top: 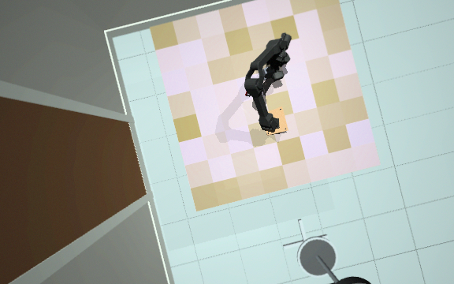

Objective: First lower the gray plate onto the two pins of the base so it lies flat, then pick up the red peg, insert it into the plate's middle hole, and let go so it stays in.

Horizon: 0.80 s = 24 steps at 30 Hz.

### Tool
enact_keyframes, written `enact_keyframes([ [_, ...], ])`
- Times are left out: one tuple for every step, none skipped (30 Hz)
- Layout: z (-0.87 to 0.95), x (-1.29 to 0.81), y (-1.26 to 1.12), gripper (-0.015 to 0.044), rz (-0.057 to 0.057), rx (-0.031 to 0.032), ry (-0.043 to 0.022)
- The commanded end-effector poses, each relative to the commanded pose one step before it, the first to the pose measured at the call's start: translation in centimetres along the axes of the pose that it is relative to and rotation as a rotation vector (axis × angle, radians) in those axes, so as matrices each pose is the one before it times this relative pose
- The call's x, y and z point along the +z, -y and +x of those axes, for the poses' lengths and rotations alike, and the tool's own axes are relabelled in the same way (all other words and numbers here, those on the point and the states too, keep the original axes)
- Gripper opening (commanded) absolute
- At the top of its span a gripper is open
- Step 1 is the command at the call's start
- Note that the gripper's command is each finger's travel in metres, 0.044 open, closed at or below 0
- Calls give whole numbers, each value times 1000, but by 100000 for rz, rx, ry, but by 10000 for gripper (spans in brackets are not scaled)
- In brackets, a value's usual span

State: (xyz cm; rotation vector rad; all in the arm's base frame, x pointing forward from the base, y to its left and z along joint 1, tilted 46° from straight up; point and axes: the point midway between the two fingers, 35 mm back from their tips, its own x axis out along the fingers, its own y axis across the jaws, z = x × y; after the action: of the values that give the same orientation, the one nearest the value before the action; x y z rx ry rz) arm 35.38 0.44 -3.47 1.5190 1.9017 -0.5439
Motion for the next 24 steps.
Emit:
enact_keyframes([
  [-4584,647,-603,440,-305,2016,1739],
  [-1472,18,12,440,121,-7,-24],
  [-1477,-27,81,440,112,-11,-76],
  [-1478,-73,148,440,102,-12,-129],
  [-1226,-97,174,440,76,-9,-148],
  [-733,-74,126,440,42,-5,-106],
  [-177,-71,-247,440,-1,10,-33],
  [-66,-28,-92,440,0,4,-13],
  [0,0,0,440,0,0,0],
  [0,0,0,440,0,0,0],
  [0,0,0,440,0,0,0],
  [-18,-105,21,440,-181,-11,15],
  [-52,-313,66,440,-543,-32,44],
  [-82,-521,113,440,-905,-54,72],
  [-104,-728,166,440,-1267,-76,98],
  [-117,-933,224,440,-1630,-98,123],
  [-117,-1136,290,440,-1986,-117,143],
  [-128,-1312,283,440,-1720,33,143],
  [-90,-1269,302,440,-1683,33,130],
  [-50,-1068,275,440,-1432,29,103],
  [-48,-972,210,440,-870,155,77],
  [-48,-1132,233,440,-737,266,72],
  [-25,-1283,304,440,-853,307,66],
  [7,-1262,340,440,-859,308,48],
])
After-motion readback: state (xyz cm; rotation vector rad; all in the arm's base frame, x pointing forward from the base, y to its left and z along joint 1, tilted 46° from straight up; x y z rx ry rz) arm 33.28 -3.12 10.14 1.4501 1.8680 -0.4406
